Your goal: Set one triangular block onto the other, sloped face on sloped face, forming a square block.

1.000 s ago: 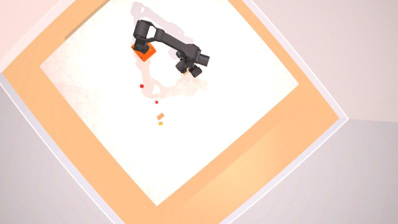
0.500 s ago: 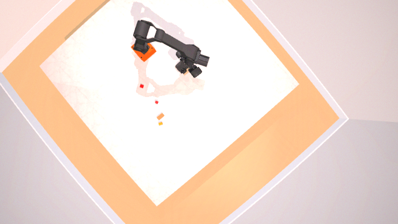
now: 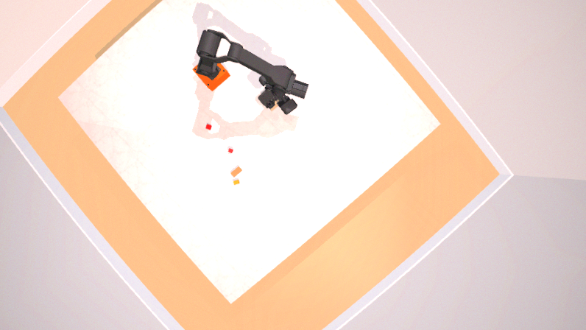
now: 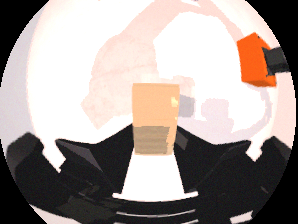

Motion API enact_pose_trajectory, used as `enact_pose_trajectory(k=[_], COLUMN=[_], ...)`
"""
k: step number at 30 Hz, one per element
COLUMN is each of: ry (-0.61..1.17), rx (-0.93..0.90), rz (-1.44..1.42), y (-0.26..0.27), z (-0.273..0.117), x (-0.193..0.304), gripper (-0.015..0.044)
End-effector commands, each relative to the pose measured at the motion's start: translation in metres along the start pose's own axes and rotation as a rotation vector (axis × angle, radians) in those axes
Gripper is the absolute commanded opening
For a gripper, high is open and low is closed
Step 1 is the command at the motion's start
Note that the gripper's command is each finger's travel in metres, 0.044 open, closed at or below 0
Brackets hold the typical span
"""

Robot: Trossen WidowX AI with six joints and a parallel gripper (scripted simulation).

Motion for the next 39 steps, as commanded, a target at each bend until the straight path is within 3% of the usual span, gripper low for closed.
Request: enact_pose_trajectory(k=[1, 39], ry=[-0.004, 0.006], rx=[0.001, 0.008], rz=[-0.006, -0.006], y=[-0.0001, -0.0003], z=[0.0001, 0.0003], x=[-0.0003, 0.0002], gripper=[0.0, 0.0])
Point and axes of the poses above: the point midway between the two fingers, 35 mm back from their tips, its own z axis out along the fingers, its own y axis across the jaws, x = y × z, the point moved 9 cm from there along -z, back along the fingers, and after that the axes turned 7 degrees about -z, right-handed, at the moved point
